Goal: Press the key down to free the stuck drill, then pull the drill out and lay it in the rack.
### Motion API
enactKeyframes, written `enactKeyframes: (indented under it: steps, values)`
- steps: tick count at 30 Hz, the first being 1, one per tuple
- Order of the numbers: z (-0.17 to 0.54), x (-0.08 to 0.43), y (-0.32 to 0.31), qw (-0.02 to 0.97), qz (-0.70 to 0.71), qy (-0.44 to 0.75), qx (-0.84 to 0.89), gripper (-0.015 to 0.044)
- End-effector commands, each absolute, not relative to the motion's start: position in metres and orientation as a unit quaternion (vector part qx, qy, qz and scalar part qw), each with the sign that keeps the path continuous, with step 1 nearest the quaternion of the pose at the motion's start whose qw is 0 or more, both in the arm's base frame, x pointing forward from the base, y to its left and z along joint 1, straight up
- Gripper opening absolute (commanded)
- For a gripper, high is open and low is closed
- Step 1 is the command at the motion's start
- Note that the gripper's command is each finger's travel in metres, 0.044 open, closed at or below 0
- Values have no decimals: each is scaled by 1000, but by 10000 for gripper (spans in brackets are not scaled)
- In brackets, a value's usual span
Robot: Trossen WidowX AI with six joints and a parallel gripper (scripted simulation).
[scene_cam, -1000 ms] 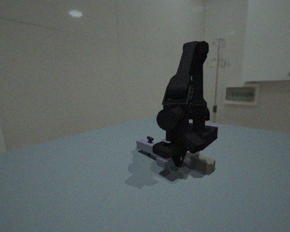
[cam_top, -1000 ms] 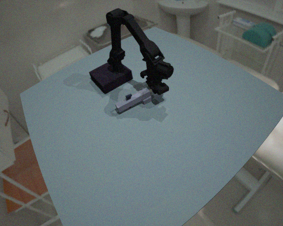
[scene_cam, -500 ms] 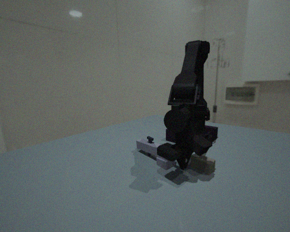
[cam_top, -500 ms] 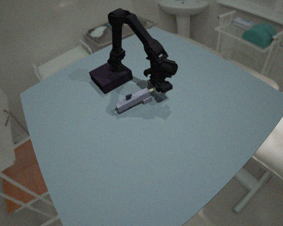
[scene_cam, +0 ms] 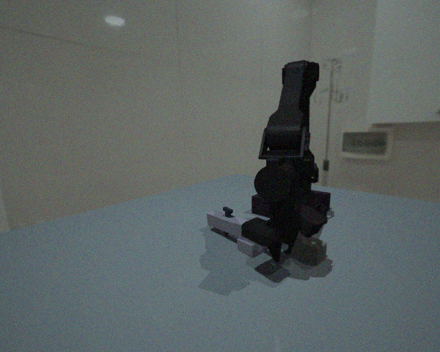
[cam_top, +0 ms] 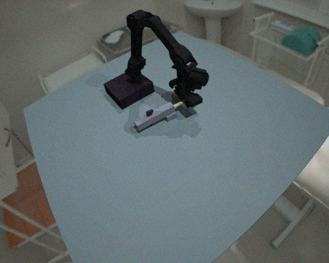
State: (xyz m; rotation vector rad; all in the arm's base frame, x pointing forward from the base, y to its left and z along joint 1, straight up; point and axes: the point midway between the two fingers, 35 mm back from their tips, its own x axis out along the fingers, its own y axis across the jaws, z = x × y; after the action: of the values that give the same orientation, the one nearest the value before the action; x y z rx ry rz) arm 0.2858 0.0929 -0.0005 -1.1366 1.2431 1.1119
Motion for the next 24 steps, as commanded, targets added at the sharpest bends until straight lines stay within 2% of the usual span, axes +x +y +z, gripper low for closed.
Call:
enactKeyframes:
  steps: [1, 8, 24]
  values:
    - [-1, 286, 93, 532, 467, 521, -478, 263]
    - [-2, 286, 89, 534, 466, 519, -477, 440]
    - [-5, 286, 81, 534, 466, 519, -478, 440]
